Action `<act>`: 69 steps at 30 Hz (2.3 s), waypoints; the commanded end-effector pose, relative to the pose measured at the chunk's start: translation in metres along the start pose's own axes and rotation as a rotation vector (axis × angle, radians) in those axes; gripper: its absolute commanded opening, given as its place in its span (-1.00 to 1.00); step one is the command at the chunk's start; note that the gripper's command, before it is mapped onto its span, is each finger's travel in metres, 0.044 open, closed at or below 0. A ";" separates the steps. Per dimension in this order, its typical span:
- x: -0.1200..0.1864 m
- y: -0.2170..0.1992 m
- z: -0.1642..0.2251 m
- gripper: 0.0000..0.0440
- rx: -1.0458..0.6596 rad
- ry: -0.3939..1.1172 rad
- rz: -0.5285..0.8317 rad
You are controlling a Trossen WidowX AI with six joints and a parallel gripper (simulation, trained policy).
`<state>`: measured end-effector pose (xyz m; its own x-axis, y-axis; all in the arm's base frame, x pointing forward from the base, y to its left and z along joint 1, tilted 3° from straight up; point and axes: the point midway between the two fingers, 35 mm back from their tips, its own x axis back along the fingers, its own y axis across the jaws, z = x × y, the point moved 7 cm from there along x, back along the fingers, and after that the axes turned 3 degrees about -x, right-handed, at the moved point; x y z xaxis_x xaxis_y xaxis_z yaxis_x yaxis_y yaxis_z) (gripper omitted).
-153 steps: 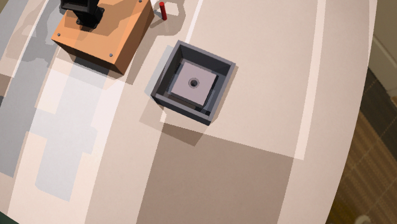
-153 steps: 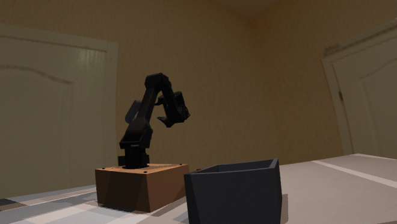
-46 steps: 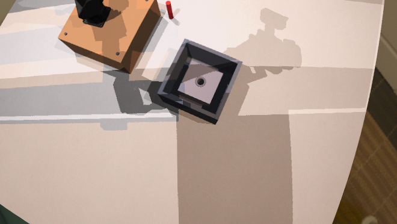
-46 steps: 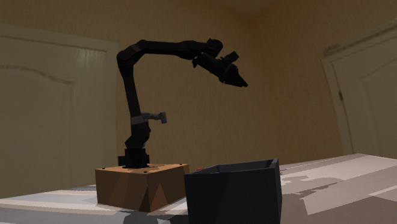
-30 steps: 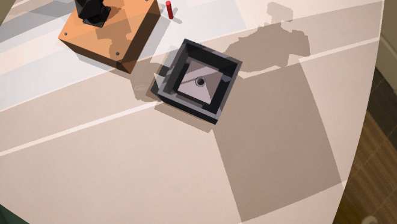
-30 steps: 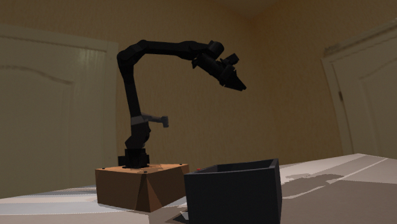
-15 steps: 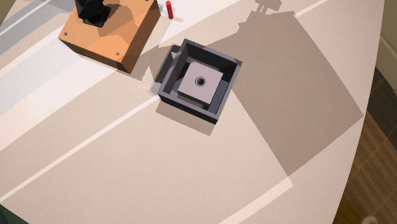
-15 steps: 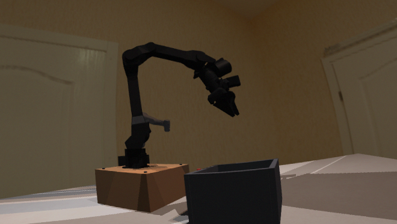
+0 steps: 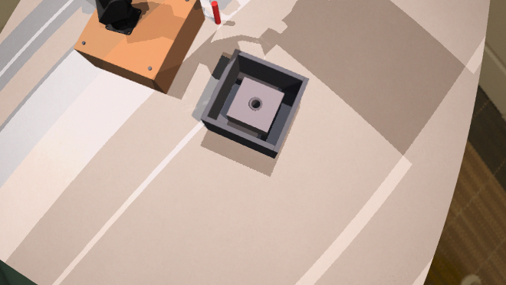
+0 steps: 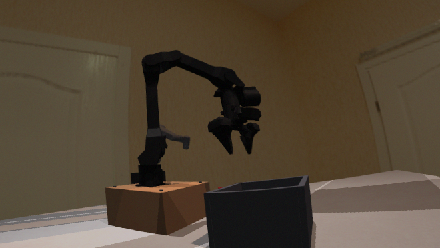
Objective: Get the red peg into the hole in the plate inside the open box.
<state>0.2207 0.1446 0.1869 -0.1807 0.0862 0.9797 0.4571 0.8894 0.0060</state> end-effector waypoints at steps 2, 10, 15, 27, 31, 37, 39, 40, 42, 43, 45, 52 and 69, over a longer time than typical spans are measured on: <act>-0.019 -0.015 0.007 0.89 -0.117 0.069 0.116; -0.045 -0.030 0.015 0.84 -0.263 0.120 0.234; -0.064 -0.034 0.020 0.80 -0.337 0.131 0.270; -0.112 -0.038 0.033 0.72 -0.456 0.117 0.250; -0.125 -0.039 0.038 0.70 -0.481 0.112 0.228; -0.136 -0.044 0.048 0.38 -0.482 0.116 0.239; -0.139 -0.046 0.051 0.19 -0.482 0.123 0.247; -0.140 -0.046 0.052 0.09 -0.483 0.129 0.251; -0.141 -0.047 0.054 -0.11 -0.482 0.141 0.258; -0.141 -0.047 0.055 -0.21 -0.482 0.148 0.261; -0.142 -0.048 0.055 -0.41 -0.482 0.161 0.266; -0.142 -0.048 0.050 -0.97 -0.497 0.176 0.253; -0.102 -0.059 0.028 -1.00 -0.404 0.041 0.206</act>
<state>0.1845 0.0991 0.0702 0.0134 0.2077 0.9781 0.7944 0.5918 -0.1365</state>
